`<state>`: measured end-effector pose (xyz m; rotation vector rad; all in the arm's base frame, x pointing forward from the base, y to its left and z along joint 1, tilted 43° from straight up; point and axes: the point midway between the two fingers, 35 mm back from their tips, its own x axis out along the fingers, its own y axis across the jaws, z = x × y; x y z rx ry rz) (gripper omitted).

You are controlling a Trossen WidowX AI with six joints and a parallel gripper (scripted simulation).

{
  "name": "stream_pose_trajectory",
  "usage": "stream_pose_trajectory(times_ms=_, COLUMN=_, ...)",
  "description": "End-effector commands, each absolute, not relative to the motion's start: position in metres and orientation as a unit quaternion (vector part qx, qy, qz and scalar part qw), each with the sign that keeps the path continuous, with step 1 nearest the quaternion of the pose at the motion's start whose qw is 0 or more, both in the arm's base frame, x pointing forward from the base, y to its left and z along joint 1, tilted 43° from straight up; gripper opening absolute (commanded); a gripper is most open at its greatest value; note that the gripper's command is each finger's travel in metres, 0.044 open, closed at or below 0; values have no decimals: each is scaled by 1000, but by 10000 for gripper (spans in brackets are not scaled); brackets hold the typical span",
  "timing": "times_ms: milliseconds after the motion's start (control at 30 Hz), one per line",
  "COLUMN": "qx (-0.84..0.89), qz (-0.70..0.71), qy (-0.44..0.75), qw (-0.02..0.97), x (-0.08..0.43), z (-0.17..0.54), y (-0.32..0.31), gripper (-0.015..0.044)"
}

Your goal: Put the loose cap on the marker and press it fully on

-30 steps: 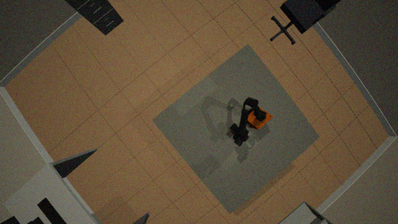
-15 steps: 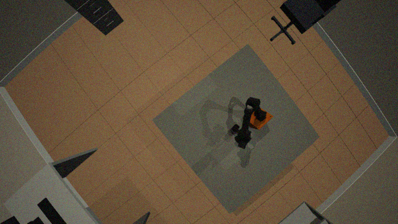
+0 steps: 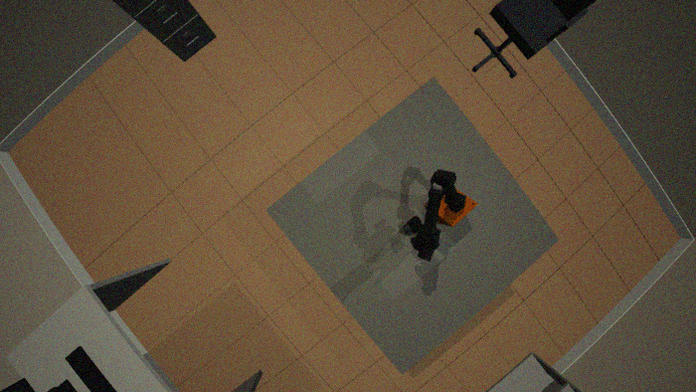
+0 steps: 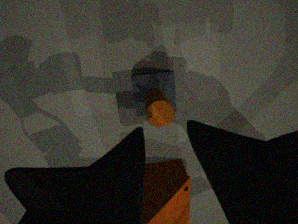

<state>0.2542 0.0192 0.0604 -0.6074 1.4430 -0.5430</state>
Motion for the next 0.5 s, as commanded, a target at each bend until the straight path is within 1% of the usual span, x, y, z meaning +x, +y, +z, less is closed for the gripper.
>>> stream_pose_trajectory(times_ms=0, qx=-268, qz=-243, qy=641, qw=677, x=254, z=60, y=19, gripper=72)
stream_pose_trajectory(times_ms=100, qx=-268, qz=-243, qy=641, qw=677, x=254, z=60, y=19, gripper=0)
stream_pose_trajectory(times_ms=467, qx=-268, qz=-243, qy=641, qw=677, x=254, z=58, y=18, gripper=0)
